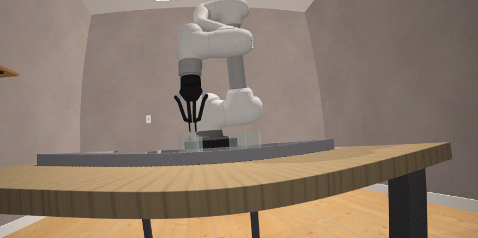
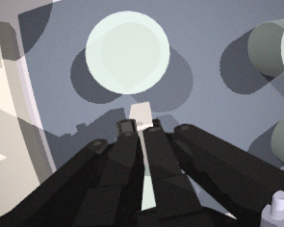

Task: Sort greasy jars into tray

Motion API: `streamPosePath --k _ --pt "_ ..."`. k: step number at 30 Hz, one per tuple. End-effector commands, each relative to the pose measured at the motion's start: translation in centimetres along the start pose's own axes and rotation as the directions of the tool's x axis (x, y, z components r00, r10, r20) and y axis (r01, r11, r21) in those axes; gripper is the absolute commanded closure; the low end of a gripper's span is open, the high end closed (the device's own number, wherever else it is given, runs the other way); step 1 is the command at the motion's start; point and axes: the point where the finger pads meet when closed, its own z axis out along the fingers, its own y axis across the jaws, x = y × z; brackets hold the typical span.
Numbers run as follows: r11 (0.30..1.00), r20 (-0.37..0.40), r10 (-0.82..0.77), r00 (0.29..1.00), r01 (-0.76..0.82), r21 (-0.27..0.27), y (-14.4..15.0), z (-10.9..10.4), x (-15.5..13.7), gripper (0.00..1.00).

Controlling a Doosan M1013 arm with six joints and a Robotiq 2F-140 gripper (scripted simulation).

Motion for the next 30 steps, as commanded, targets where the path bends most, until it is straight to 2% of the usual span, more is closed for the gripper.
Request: streamPosePath --k 1,30 --pt "1.000 0.002 -0.013 1.000 0.013 0.006 -0.28 0.00 0.17 1.00" --pt "1.000 0.002 -0.013 1.000 0.013 0.006 -0.28 0.00 0.50 1.00"
